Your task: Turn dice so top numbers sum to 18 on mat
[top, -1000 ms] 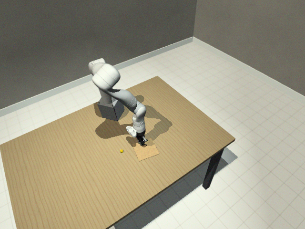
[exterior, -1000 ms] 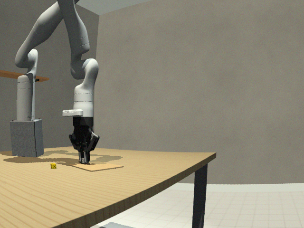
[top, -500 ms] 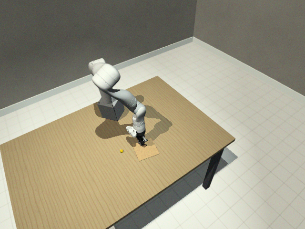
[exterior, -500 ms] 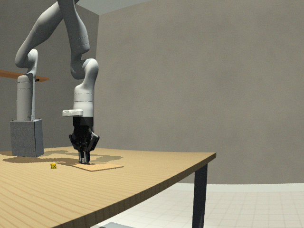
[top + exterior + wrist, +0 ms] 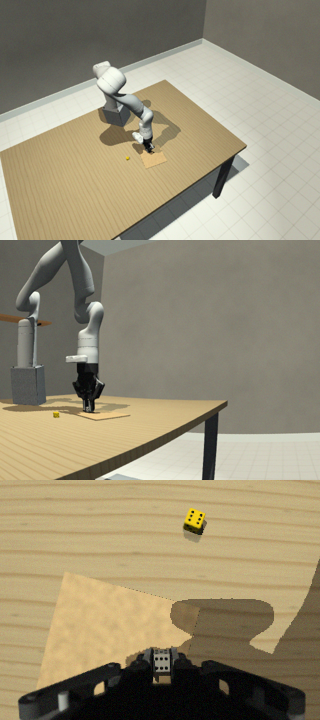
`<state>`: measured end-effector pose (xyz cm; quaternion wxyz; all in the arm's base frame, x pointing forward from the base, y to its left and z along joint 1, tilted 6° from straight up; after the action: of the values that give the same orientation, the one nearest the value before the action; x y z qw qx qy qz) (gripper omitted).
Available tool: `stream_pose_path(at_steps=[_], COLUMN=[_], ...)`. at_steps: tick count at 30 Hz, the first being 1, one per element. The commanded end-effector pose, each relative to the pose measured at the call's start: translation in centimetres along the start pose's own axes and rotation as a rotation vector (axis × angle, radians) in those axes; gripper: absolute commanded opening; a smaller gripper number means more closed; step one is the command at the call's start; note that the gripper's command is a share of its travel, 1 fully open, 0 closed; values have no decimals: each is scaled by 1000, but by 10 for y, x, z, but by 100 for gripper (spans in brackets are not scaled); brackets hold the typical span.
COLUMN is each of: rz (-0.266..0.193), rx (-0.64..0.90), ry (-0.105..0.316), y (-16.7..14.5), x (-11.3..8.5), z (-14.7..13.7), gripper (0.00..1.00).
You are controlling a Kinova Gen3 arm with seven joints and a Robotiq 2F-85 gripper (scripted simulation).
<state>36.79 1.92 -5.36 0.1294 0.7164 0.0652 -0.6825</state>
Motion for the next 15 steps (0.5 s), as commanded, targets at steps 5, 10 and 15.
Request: stream_pose_path(at_steps=[5,10,15], rz=[0,0,0], rx=[0,0,0], ry=[1,1,1], y=[0,0,0], x=[2,3,3], z=[0,0,0], gripper=[11,11,11])
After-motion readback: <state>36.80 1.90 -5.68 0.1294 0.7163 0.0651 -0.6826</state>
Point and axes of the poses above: the point where the finger pads meet when closed, its own x axis out along the fingers, its own z axis across the jaws, y = z × x, the point moved 6 cm from there along -x, back along the fingers, and after that the axes turned 12 degrees about -x, right-handed, at the moved point
